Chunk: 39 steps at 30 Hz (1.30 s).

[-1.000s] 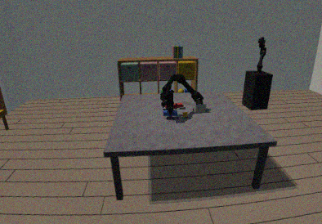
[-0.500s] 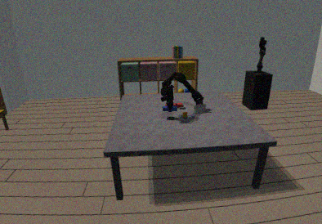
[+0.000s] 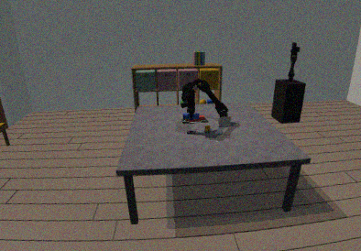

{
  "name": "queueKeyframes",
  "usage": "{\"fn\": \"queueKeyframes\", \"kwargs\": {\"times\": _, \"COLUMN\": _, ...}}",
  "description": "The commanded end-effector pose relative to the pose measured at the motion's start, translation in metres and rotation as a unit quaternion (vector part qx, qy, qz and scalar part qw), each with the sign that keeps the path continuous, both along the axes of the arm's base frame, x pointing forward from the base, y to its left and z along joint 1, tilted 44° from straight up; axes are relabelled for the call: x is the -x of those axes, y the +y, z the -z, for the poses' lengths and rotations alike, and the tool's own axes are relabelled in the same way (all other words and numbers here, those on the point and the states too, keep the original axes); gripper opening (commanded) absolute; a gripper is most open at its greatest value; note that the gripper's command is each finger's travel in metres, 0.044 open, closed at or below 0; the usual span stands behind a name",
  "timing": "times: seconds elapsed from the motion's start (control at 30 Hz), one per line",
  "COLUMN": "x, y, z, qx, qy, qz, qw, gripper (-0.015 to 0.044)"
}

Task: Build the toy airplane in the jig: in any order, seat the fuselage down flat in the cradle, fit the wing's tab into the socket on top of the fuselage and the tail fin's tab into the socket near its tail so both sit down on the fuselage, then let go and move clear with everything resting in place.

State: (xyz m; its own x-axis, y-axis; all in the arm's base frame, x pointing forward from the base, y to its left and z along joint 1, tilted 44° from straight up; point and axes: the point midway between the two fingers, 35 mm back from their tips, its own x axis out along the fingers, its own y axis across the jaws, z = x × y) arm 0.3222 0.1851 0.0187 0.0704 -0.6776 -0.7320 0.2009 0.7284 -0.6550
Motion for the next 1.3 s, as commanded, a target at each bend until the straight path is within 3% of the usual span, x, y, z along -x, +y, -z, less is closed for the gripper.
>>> {"fn": "queueKeyframes", "kwargs": {"times": 0.0, "x": 0.002, "y": 0.003, "z": -0.005, "qx": 0.0, "qy": 0.0, "qz": 0.002, "qw": 1.0, "gripper": 0.0}}
{"fn": "queueKeyframes", "kwargs": {"times": 1.27, "x": 0.013, "y": -0.089, "z": -0.084, "qx": -0.025, "qy": -0.17, "qz": 0.189, "qw": 0.967, "gripper": 0.0}}
